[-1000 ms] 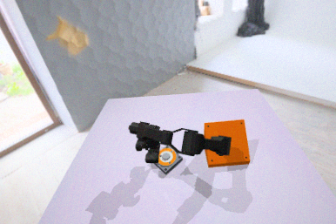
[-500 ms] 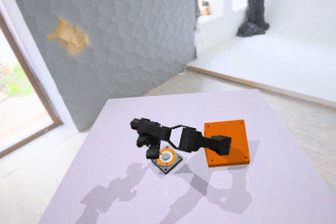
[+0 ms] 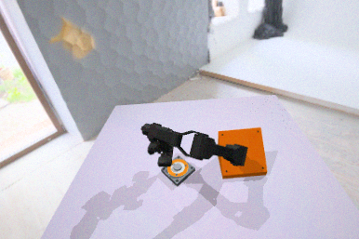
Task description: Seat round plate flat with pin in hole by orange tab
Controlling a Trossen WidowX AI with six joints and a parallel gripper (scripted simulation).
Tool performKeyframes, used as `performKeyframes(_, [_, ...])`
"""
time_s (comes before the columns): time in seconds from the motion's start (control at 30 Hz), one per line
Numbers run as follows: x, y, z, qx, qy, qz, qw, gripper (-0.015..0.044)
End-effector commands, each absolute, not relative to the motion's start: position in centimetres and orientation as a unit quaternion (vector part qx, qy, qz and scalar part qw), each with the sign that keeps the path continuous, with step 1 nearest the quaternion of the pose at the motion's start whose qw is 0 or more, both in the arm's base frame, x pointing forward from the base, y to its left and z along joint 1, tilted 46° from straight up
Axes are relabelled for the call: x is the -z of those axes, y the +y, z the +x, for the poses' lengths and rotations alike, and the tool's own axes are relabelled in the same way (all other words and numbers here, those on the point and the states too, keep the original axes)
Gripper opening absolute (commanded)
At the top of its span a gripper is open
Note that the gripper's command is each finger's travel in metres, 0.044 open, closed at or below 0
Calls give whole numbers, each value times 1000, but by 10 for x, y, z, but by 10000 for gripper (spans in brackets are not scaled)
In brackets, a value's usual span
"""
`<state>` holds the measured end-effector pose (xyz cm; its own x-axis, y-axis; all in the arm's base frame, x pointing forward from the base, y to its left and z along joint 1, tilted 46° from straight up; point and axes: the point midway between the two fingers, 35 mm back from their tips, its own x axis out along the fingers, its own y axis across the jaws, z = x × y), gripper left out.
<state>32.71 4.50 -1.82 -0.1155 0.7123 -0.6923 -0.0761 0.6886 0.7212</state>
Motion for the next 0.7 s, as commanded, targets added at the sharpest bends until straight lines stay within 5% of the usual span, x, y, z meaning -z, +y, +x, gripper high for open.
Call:
performKeyframes(0.0, [4,30,331,-316,673,232,628,0])
performKeyframes(0.67, [-2,22,330,-314,673,237,627,0])
